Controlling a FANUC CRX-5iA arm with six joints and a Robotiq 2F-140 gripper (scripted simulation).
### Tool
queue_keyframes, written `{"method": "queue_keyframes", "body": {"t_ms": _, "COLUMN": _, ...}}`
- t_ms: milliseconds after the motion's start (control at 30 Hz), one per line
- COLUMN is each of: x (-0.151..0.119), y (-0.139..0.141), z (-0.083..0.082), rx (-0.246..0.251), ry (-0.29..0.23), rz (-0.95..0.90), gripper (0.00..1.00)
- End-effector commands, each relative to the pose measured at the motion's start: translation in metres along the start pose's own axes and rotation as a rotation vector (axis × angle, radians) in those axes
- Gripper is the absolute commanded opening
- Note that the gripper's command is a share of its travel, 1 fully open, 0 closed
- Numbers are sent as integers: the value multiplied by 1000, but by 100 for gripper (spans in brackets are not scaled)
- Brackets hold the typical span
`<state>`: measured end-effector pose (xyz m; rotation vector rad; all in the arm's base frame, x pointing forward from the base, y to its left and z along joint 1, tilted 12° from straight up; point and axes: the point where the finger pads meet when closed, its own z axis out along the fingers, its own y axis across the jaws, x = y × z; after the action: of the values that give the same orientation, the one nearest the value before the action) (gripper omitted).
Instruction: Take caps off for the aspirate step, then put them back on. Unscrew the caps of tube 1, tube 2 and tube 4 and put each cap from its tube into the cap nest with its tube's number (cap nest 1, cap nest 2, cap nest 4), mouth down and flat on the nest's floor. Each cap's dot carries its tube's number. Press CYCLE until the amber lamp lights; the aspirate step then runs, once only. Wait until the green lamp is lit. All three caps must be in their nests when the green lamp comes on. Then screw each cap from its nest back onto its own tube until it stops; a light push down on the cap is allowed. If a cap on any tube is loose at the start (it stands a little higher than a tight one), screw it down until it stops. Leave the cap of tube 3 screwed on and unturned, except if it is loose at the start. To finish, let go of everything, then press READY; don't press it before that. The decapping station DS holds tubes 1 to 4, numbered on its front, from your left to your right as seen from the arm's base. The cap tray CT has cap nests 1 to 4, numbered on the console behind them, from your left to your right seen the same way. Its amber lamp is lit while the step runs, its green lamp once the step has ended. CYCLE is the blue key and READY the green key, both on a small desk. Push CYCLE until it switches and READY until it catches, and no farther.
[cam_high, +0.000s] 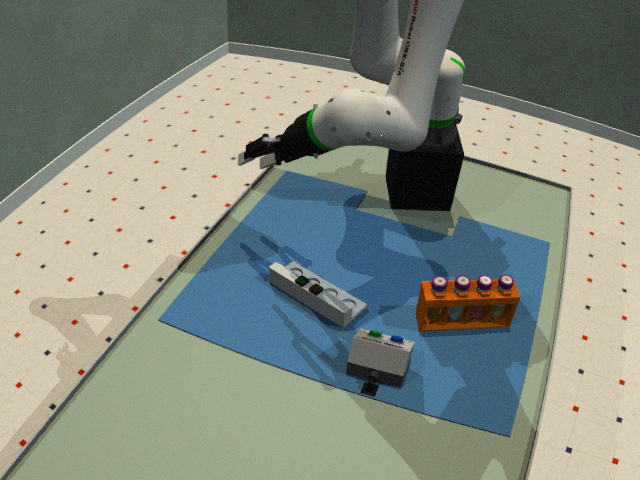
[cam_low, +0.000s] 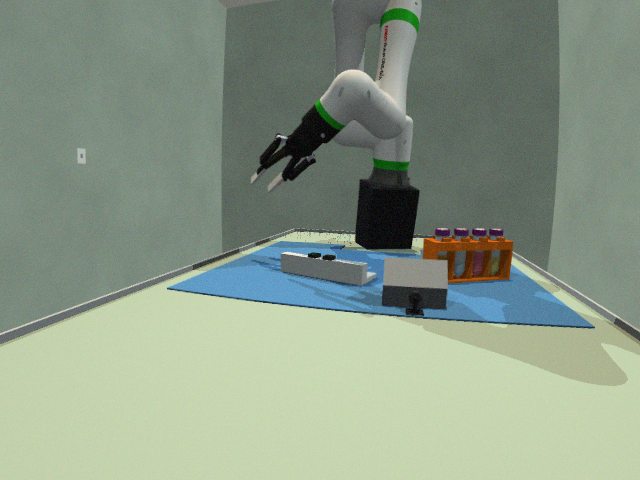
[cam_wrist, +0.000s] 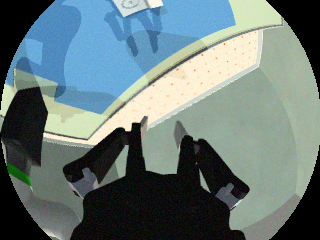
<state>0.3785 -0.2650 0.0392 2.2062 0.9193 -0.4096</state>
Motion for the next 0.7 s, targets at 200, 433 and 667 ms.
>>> {"method": "queue_keyframes", "body": {"t_ms": 200, "x": 24, "y": -11, "z": -20, "rx": 54, "ry": 75, "rz": 265, "gripper": 35}}
{"method": "queue_keyframes", "body": {"t_ms": 433, "x": 46, "y": -22, "z": -38, "rx": 116, "ry": 131, "rz": 458, "gripper": 35}}
{"method": "queue_keyframes", "body": {"t_ms": 667, "x": 66, "y": -33, "z": -57, "rx": 183, "ry": 175, "rz": 626, "gripper": 35}}
